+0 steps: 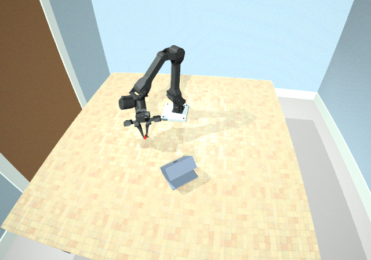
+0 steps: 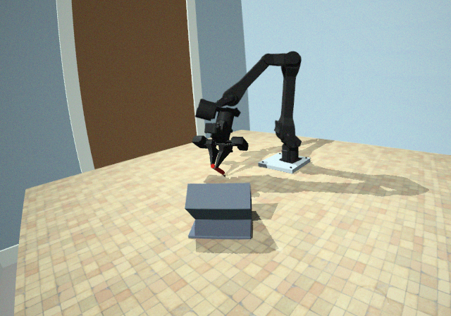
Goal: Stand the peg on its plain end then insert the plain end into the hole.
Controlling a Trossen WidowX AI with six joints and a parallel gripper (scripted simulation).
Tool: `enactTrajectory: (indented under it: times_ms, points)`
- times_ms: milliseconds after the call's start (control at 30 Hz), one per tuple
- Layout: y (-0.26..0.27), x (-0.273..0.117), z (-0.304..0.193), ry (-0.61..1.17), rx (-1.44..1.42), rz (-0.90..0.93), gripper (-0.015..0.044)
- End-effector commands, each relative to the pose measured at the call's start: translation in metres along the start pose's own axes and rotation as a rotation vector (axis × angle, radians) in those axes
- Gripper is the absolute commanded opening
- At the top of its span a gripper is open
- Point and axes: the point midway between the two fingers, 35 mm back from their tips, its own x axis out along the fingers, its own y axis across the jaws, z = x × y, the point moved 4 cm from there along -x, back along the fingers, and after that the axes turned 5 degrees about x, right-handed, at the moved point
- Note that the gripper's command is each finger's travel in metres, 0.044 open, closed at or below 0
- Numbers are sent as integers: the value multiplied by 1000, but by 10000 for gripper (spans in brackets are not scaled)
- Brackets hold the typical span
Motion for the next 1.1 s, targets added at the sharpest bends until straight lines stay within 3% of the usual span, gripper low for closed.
enactTrajectory:
  times_ms: [0,1067]
  points:
    - [0,-3,-3,-43,-4,4,51]
    - [-2,-18,-28,-317,-5,29,51]
